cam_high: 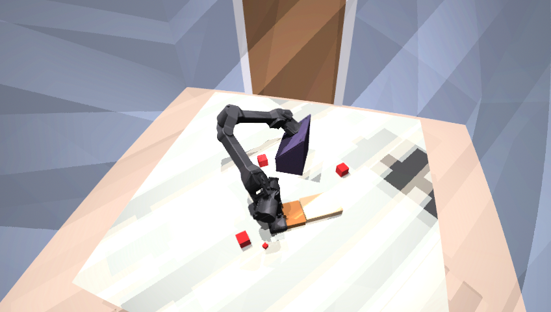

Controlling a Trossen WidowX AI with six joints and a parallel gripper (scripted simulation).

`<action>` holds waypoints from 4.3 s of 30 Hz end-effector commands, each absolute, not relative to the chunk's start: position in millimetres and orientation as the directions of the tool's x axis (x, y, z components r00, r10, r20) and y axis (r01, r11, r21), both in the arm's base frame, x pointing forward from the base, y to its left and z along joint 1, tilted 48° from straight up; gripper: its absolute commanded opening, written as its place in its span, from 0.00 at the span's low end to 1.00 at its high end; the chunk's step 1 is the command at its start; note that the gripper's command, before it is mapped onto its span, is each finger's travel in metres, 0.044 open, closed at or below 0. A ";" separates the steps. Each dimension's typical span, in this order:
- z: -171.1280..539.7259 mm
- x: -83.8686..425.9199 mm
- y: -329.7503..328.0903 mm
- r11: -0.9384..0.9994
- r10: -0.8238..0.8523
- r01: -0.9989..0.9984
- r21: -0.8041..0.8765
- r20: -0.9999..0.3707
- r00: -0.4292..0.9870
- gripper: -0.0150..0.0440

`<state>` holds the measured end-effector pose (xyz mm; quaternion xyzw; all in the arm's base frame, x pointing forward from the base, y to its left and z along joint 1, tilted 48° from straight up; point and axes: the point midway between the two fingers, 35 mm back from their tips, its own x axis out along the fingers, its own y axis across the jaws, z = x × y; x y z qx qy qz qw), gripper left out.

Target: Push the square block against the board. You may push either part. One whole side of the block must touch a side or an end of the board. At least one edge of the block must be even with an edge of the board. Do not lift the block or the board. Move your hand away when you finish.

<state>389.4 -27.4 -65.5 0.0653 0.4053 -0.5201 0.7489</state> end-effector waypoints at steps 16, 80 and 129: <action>-70.6 386.4 -24.4 0.452 -0.724 0.829 -0.329 -0.678 0.125 0.25; -68.3 408.6 55.7 0.696 -0.718 0.137 -0.705 -0.684 0.132 0.25; -139.1 386.1 40.5 0.604 -0.723 -0.361 -0.710 -0.679 0.126 0.25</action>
